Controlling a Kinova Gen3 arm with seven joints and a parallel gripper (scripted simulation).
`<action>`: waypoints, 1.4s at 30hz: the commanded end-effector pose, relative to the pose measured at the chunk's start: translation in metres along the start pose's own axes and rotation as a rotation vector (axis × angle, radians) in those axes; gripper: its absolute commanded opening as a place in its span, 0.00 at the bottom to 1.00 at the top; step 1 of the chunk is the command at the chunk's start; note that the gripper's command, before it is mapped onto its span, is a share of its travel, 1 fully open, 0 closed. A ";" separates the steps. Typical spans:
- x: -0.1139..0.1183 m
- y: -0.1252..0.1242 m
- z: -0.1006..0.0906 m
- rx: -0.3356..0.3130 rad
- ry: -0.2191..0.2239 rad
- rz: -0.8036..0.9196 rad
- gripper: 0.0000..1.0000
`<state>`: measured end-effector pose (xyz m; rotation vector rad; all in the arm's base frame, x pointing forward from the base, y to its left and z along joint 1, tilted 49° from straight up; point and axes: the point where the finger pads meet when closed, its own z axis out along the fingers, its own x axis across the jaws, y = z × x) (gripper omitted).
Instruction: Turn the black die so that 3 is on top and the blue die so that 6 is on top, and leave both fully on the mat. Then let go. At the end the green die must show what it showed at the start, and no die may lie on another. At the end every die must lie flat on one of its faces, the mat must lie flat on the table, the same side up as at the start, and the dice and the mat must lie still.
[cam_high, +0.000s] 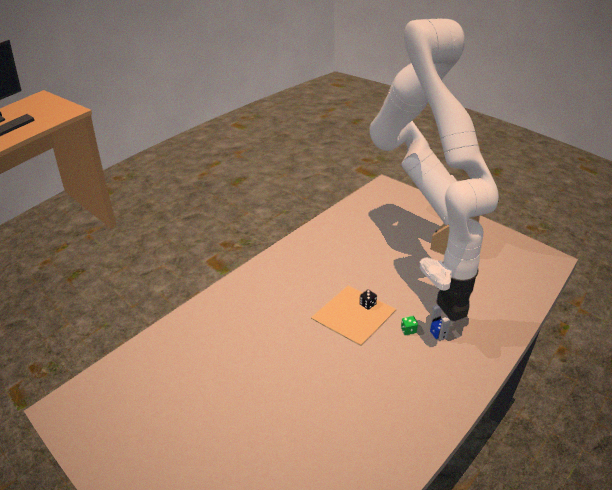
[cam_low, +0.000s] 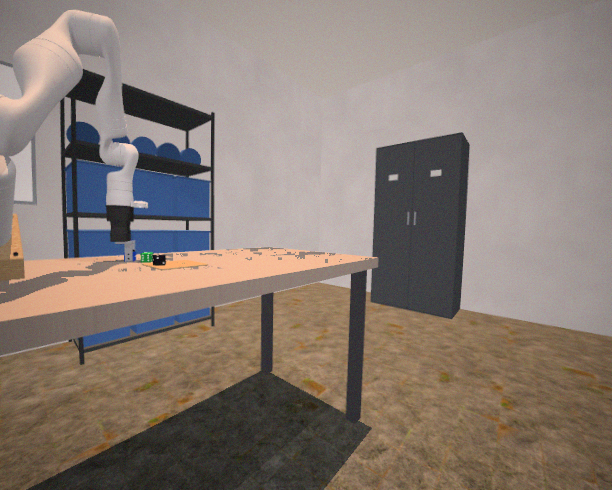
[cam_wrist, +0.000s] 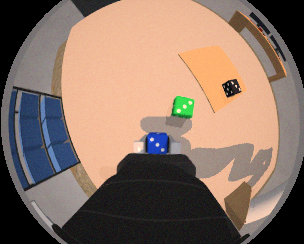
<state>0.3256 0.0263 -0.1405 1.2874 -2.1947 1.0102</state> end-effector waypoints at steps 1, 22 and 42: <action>-0.001 0.000 -0.001 0.000 -0.002 0.000 0.57; -0.001 0.000 -0.001 0.000 -0.002 0.000 0.57; -0.001 0.000 -0.069 0.000 -0.002 0.000 0.57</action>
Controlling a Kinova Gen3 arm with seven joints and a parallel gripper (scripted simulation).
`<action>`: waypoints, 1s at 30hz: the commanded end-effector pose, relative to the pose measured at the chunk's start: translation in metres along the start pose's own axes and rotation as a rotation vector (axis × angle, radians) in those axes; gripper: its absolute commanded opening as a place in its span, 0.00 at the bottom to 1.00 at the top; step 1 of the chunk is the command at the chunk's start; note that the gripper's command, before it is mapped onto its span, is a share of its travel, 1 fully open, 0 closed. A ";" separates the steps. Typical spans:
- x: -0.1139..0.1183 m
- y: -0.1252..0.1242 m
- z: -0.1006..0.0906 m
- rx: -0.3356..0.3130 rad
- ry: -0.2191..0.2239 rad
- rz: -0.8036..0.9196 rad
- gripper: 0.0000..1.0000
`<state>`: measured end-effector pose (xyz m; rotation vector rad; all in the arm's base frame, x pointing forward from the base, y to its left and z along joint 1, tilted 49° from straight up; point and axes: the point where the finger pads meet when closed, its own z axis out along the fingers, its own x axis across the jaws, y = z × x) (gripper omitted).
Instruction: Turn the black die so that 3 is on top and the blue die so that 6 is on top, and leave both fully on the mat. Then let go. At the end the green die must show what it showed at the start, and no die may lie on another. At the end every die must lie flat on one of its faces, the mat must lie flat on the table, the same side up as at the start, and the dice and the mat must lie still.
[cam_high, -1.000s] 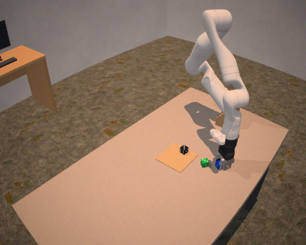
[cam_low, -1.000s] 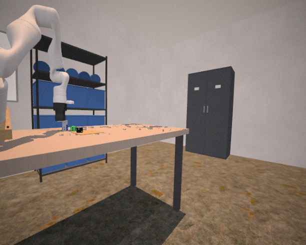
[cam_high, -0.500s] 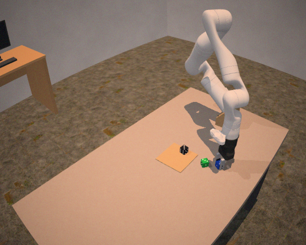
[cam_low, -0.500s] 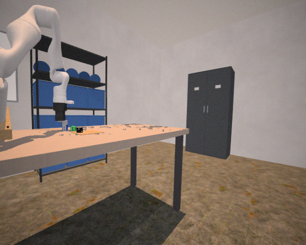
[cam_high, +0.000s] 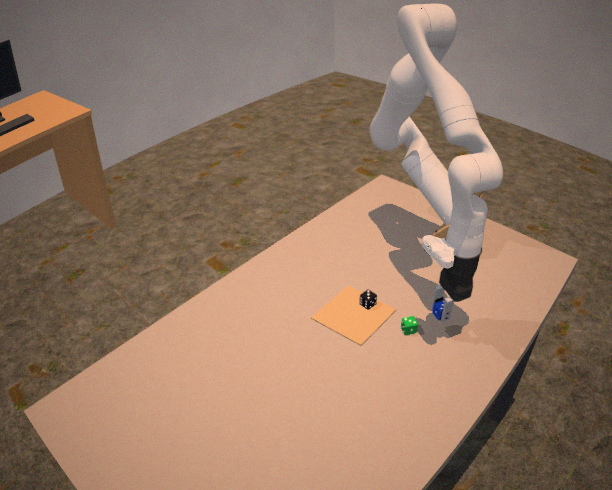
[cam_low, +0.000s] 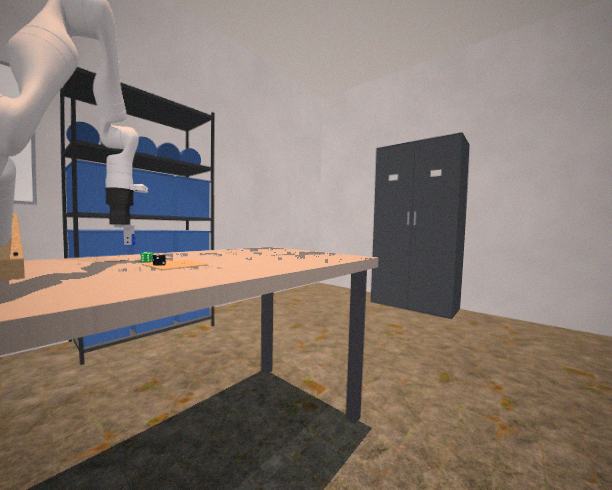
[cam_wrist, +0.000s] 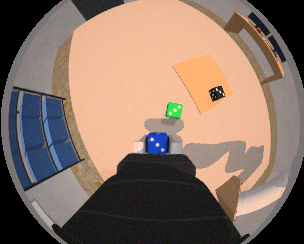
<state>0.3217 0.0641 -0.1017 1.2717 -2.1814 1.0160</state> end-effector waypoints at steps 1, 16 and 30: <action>-0.005 0.000 -0.021 0.002 -0.021 0.000 0.57; -0.005 0.000 -0.047 0.002 -0.021 0.000 0.57; -0.005 0.000 -0.046 0.001 -0.018 -0.020 0.57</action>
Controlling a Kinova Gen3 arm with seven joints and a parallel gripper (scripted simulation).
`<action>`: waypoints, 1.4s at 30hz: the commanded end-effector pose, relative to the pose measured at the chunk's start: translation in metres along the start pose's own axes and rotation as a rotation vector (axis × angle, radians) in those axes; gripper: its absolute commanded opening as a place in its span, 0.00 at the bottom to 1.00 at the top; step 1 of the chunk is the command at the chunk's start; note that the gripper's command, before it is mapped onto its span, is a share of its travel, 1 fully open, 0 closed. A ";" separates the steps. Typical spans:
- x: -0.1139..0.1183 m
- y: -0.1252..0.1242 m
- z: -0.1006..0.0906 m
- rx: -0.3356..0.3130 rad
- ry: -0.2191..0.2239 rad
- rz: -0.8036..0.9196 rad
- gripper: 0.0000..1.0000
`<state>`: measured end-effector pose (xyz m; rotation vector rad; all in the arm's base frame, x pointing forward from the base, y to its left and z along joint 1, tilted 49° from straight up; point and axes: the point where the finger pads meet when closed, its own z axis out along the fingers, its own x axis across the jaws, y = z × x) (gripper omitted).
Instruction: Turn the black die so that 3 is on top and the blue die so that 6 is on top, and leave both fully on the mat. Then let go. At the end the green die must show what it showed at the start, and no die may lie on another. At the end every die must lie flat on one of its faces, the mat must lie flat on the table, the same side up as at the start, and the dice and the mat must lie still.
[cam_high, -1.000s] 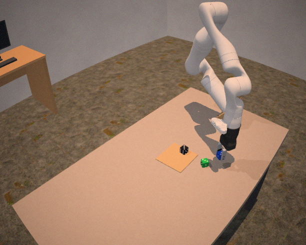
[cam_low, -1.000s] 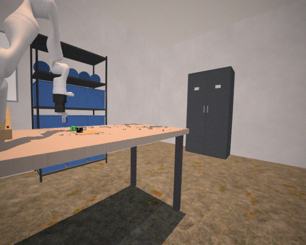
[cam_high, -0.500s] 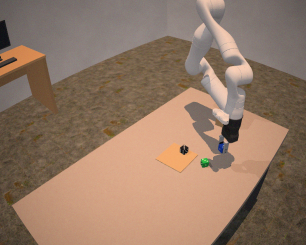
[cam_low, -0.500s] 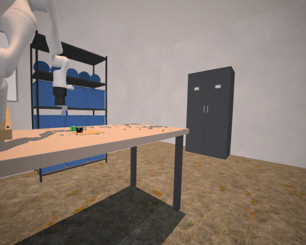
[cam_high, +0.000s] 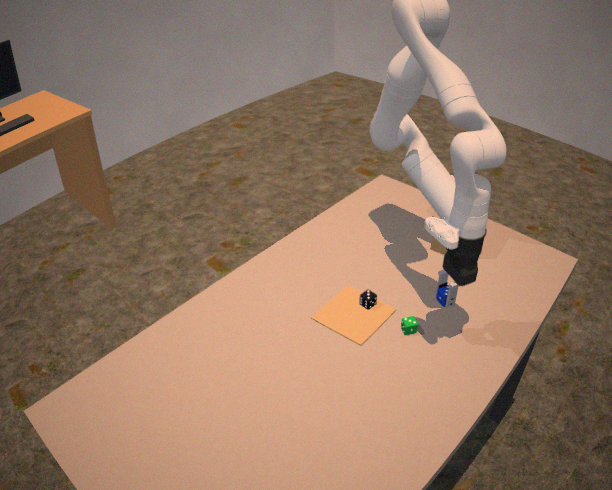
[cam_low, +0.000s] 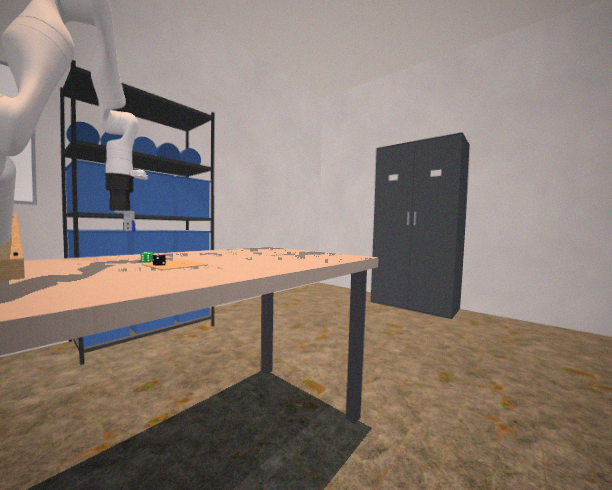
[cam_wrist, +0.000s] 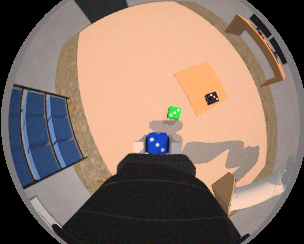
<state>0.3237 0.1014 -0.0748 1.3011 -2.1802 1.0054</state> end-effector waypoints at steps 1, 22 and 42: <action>0.000 0.000 0.000 -0.001 -0.001 -0.009 0.57; 0.002 0.002 0.006 -0.018 0.027 -0.261 0.57; 0.003 0.008 0.018 -0.066 0.059 -0.871 0.57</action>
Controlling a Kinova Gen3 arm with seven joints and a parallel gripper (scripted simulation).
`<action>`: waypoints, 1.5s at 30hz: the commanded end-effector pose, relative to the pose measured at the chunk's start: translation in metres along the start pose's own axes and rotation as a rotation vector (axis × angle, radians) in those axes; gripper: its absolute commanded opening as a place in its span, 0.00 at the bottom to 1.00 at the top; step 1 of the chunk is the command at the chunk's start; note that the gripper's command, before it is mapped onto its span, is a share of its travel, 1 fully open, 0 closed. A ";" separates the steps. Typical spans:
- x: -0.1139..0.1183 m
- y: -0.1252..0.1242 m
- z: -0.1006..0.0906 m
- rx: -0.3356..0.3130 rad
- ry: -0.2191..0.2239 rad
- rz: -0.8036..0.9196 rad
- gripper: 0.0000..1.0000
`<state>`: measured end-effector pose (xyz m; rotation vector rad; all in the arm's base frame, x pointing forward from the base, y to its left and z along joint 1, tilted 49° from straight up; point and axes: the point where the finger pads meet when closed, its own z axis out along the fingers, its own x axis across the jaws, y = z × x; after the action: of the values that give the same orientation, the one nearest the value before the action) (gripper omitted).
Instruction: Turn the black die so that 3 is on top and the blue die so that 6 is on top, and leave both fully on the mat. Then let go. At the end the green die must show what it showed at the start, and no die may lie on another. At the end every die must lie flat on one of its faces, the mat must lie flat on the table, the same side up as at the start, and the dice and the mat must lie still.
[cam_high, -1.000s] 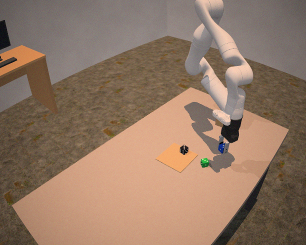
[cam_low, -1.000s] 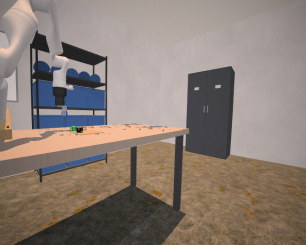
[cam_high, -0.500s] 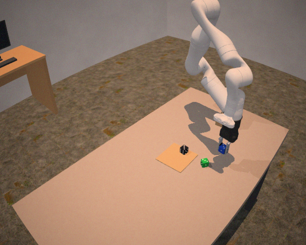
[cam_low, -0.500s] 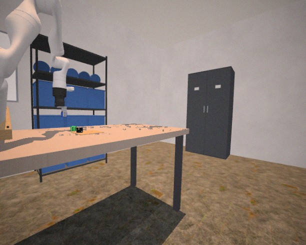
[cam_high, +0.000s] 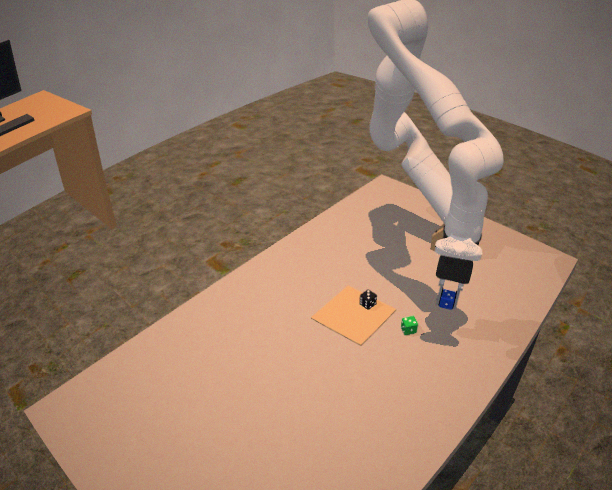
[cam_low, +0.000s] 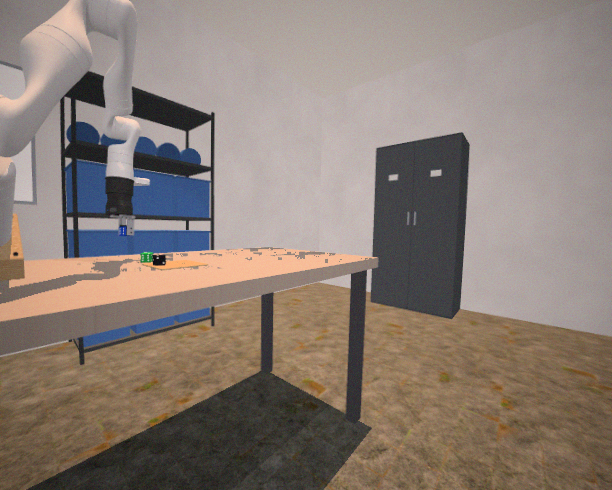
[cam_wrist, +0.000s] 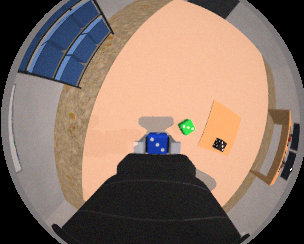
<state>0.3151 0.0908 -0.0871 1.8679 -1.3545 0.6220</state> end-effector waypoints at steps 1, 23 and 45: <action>0.001 0.000 0.003 -0.015 -0.007 -0.079 0.57; -0.004 0.005 0.008 -0.021 -0.012 -0.979 0.57; 0.002 0.000 0.004 0.033 0.005 -1.697 0.57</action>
<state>0.3141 0.0873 -0.0889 2.2068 0.5033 -0.2578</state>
